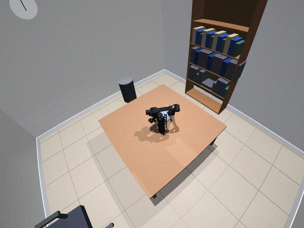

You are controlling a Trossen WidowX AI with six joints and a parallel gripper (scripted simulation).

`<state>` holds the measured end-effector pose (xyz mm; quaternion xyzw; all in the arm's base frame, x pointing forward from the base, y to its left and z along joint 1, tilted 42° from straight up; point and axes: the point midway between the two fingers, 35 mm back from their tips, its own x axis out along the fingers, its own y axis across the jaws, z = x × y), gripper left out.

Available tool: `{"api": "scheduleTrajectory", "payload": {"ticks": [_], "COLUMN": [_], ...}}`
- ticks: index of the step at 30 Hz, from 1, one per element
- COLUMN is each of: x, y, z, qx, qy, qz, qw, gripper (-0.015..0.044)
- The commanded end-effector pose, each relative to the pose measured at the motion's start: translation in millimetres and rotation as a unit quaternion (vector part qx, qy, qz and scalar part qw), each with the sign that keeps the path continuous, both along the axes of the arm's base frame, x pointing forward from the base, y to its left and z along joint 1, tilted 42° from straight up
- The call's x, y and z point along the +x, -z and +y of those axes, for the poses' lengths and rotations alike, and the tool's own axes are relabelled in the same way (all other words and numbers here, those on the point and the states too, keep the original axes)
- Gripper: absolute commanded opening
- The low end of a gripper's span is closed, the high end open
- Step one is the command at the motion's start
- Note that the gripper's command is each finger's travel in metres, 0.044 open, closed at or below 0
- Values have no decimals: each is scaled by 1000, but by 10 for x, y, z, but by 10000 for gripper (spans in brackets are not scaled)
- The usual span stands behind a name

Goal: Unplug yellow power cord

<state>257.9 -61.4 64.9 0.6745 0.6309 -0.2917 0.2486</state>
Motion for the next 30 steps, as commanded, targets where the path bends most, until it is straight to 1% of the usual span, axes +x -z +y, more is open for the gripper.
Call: {"api": "scheduleTrajectory", "payload": {"ticks": [1, 20, 21, 26, 30], "x": [-23, -95, -52, -52, -52], "y": [166, 336, 238, 238, 238], "z": [-254, -506, -306, -306, -306], "qx": [-30, -30, -18, -18, -18], "qy": [4, 5, -6, -6, -6], "qz": [5, 5, 0, 0, 0], "qw": [1000, 1000, 1000, 1000, 1000], "gripper": [0, 0, 26, 157, 160]}}
